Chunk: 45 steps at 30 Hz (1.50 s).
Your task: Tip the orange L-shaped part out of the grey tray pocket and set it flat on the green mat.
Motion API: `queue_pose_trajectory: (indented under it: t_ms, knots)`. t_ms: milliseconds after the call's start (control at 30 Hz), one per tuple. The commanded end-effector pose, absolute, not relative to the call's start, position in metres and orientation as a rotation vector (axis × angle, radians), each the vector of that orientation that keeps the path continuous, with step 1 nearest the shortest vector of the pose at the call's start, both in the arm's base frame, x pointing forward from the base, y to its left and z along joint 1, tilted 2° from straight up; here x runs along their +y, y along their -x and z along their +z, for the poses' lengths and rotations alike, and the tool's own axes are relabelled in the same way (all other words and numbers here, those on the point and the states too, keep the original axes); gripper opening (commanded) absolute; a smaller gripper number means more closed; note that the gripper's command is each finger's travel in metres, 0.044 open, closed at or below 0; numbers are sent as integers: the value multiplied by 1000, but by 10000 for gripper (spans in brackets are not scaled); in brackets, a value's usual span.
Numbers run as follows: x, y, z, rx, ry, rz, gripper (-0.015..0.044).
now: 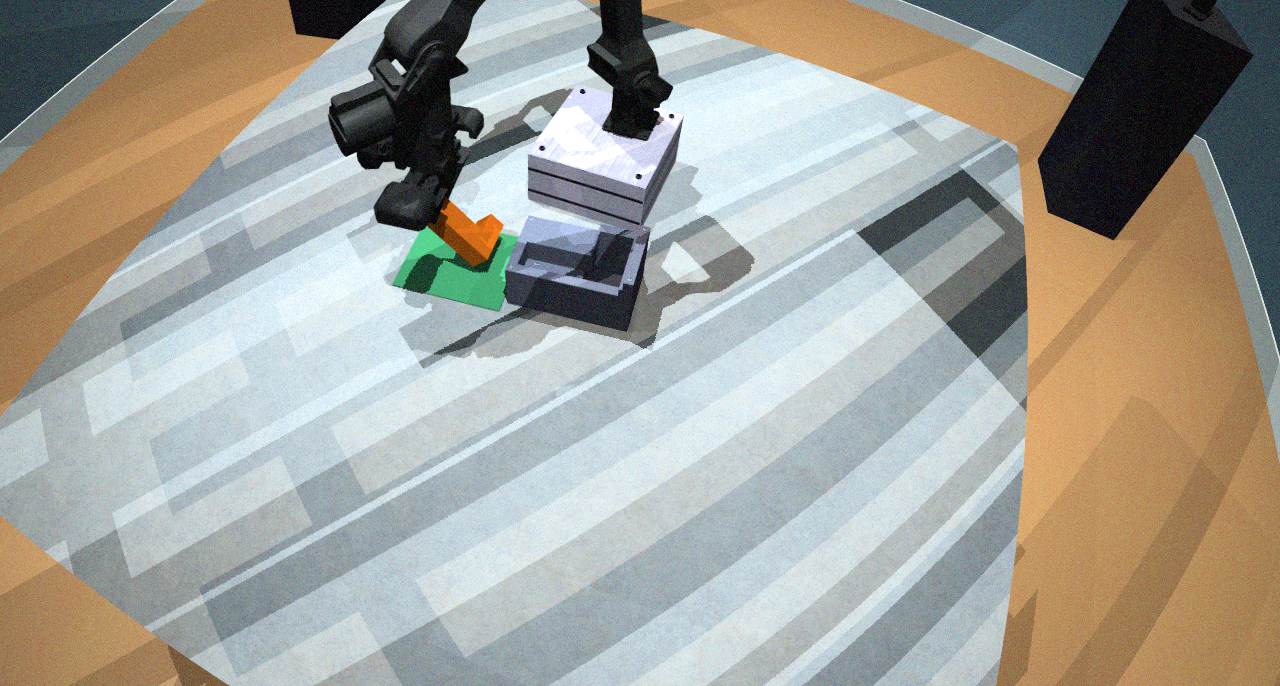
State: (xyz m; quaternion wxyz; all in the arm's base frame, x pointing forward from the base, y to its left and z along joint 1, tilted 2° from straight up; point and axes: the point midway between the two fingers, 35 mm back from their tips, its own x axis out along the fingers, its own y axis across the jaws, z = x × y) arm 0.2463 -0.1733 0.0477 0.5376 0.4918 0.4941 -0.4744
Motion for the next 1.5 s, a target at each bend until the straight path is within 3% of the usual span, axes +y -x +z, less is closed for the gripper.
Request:
queue_pose_trajectory:
  t_ms: [0, 767, 1100, 1267, 1467]
  knots:
    - [-172, -246, 38, 1184, -1173, -1127, 0]
    - [-173, -246, 33, 1183, -1170, -1130, 0]
    - [-173, -246, 33, 1183, -1170, -1130, 262]
    - [-174, -247, 69, 1183, -1171, -1129, 394]
    - [-171, -241, 120, 1183, -1173, -1127, 400]
